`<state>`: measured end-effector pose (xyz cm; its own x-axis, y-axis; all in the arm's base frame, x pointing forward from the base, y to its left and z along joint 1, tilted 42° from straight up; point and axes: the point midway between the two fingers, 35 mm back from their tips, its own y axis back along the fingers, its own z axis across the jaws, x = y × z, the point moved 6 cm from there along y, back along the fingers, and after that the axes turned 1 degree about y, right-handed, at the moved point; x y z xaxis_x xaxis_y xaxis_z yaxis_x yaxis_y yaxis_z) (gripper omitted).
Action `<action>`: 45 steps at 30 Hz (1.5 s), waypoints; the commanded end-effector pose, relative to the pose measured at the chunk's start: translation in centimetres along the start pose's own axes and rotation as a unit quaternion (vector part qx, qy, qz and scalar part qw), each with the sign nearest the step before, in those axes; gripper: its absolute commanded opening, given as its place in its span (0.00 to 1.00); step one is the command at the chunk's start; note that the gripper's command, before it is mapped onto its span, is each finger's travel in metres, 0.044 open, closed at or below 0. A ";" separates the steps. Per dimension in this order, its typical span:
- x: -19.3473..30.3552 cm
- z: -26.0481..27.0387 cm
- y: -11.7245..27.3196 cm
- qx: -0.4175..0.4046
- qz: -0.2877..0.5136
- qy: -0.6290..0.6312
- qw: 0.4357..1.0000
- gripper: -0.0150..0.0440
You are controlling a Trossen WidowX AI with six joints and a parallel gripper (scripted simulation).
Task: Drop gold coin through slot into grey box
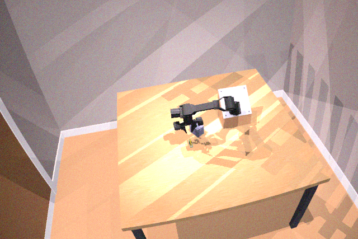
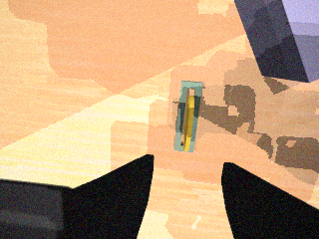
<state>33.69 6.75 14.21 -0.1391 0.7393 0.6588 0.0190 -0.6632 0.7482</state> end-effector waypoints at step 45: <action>0.1 -0.5 -10.0 0.005 0.009 -0.011 1.000 0.53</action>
<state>33.18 13.16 7.31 -0.1246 0.7272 0.6750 0.0263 -0.6776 0.7349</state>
